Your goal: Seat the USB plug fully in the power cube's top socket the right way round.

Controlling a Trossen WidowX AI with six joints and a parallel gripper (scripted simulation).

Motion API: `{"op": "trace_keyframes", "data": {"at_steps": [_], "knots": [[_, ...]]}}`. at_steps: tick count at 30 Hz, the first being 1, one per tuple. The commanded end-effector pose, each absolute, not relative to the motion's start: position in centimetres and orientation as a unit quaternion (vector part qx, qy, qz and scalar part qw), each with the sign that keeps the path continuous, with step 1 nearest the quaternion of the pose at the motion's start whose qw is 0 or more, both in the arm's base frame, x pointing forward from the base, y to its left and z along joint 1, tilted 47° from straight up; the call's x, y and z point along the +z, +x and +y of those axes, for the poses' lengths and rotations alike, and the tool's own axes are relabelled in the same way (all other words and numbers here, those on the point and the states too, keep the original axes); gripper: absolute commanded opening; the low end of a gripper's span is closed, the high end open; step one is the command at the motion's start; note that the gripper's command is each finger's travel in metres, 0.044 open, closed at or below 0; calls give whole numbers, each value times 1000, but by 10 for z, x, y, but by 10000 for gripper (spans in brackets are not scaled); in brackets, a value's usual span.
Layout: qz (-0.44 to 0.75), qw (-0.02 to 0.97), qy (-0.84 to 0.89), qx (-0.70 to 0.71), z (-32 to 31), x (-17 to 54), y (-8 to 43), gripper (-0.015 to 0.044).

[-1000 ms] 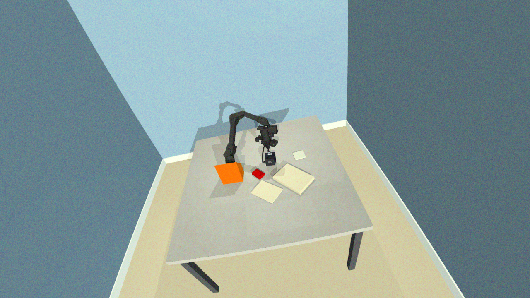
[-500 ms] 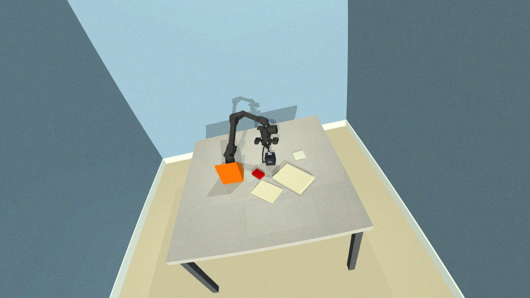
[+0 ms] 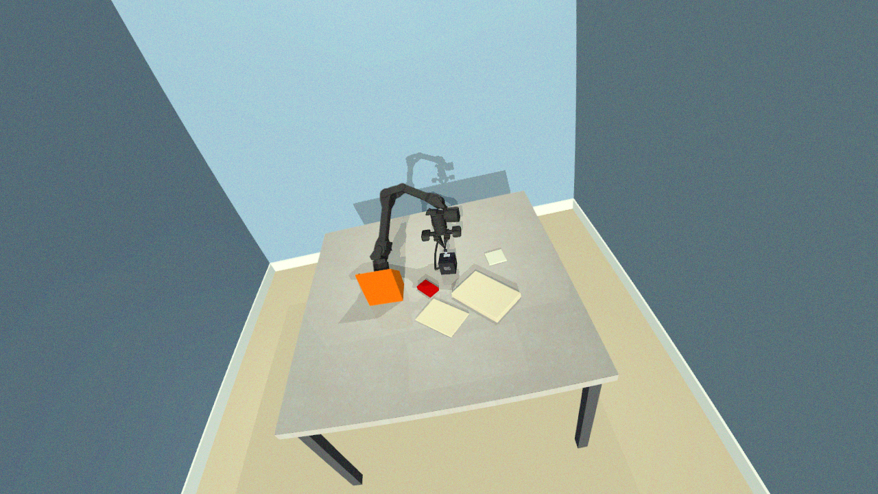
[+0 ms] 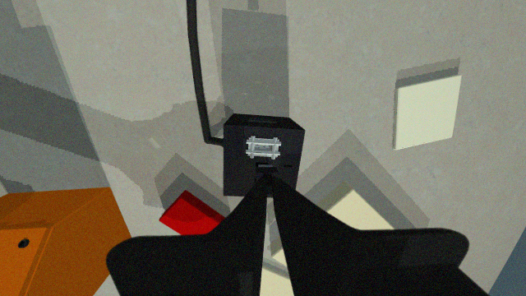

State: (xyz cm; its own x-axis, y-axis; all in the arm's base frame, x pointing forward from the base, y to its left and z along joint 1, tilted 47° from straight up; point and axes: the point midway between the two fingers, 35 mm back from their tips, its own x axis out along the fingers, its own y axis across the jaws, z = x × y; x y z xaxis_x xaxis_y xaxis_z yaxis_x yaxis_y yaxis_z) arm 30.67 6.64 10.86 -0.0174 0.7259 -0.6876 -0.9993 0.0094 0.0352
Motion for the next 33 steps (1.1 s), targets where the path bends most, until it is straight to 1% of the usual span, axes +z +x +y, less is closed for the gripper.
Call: {"op": "trace_keyframes", "data": {"at_steps": [1, 33], "knots": [[271, 654, -253, 660, 66, 108, 307, 0], [274, 659, -240, 658, 70, 107, 307, 0]]}}
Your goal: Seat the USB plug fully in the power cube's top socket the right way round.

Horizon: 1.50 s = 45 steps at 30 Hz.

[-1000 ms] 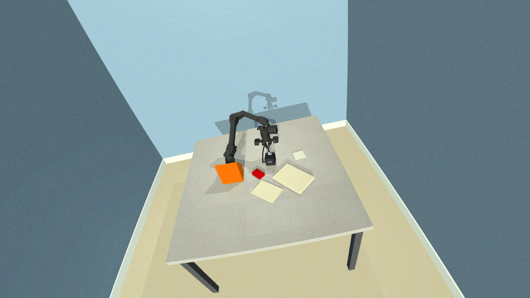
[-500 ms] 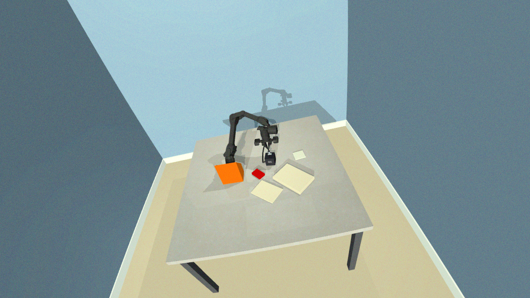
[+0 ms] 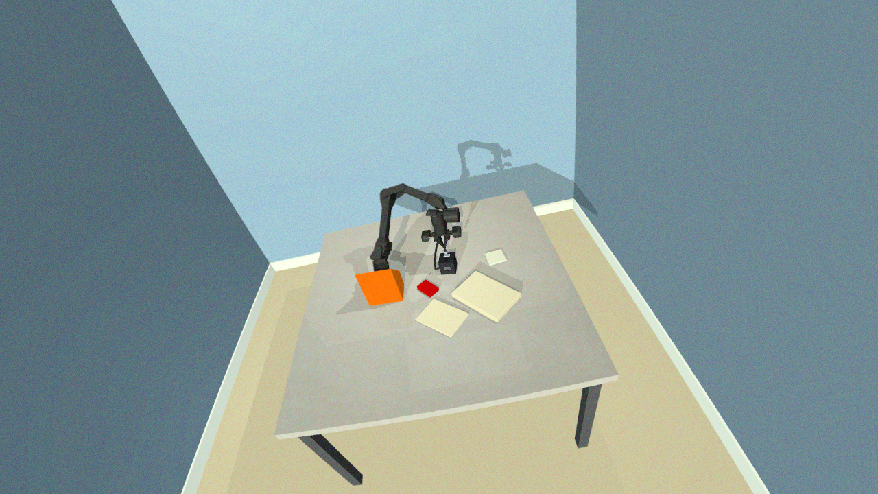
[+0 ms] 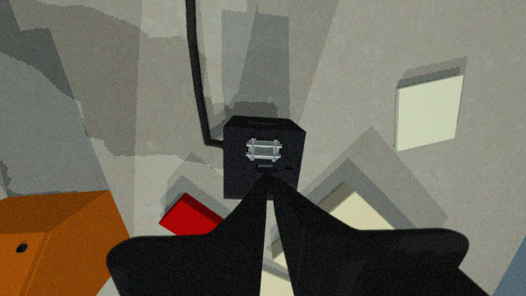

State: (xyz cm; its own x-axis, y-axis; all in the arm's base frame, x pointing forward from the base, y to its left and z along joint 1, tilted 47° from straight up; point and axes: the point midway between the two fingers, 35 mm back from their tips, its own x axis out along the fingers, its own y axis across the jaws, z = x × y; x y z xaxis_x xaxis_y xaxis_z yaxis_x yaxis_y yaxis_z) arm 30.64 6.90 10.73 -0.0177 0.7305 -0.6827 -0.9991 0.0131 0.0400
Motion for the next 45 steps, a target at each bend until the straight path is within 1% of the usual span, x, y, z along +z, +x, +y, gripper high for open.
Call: {"op": "trace_keyframes", "data": {"at_steps": [1, 45], "knots": [[274, 659, -239, 658, 70, 107, 307, 0], [275, 665, -225, 657, 76, 106, 306, 0]]}}
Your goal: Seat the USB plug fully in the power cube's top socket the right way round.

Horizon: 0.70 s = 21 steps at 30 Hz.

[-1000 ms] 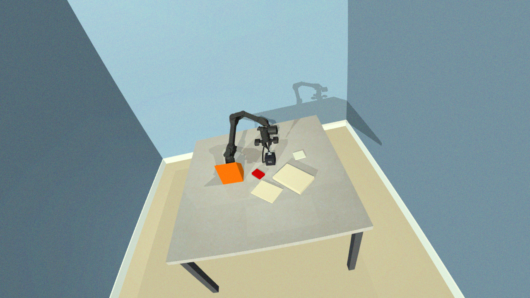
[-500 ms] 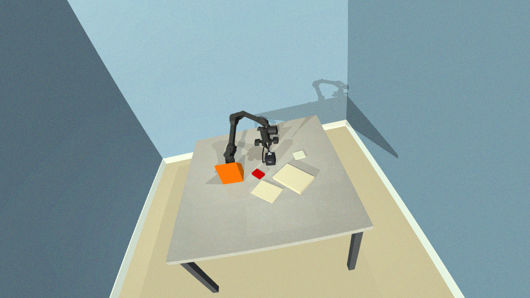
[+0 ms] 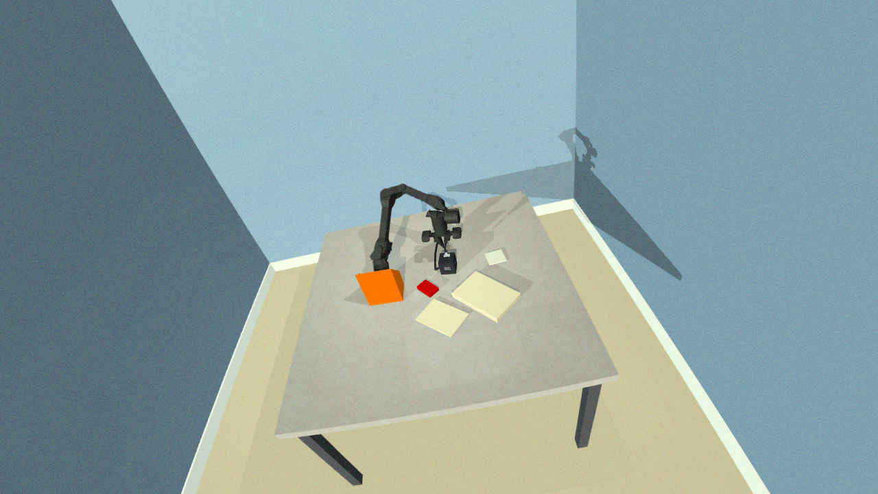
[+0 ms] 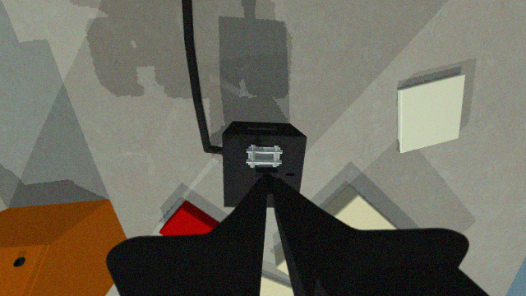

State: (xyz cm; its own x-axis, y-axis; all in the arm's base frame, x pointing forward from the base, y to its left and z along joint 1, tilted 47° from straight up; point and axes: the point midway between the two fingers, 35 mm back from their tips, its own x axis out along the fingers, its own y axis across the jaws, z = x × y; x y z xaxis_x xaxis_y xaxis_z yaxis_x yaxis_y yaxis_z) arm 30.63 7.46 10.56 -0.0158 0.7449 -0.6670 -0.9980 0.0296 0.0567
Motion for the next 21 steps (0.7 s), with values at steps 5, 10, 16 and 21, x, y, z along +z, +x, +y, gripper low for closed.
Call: {"op": "trace_keyframes", "data": {"at_steps": [5, 10, 16, 21], "knots": [[275, 665, -223, 657, 76, 105, 306, 0], [275, 666, -221, 657, 77, 105, 306, 0], [275, 667, -220, 657, 78, 105, 306, 0], [275, 667, -218, 657, 78, 105, 306, 0]]}}
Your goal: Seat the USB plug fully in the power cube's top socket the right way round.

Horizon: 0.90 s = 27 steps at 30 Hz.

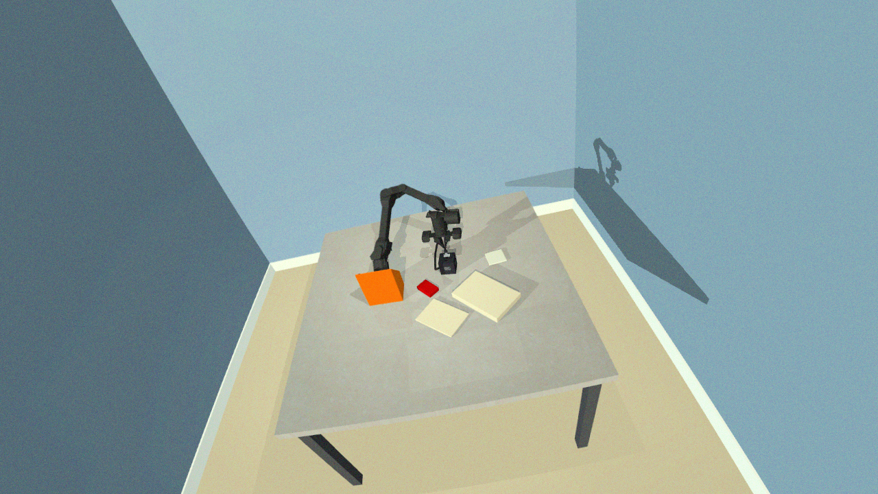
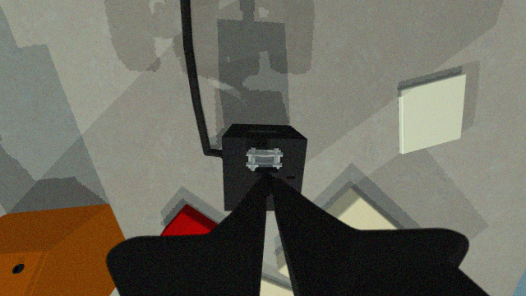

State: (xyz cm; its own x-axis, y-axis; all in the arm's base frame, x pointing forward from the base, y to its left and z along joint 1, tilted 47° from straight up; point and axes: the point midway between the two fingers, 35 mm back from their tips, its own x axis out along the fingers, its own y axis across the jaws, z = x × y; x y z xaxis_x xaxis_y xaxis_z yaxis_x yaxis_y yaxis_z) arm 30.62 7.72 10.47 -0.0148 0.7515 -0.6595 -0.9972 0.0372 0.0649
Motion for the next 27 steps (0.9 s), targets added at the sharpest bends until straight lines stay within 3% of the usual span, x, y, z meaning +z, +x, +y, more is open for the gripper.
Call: {"op": "trace_keyframes", "data": {"at_steps": [1, 27], "knots": [[275, 668, -218, 657, 78, 105, 306, 0], [276, 670, -212, 656, 81, 103, 306, 0]]}}
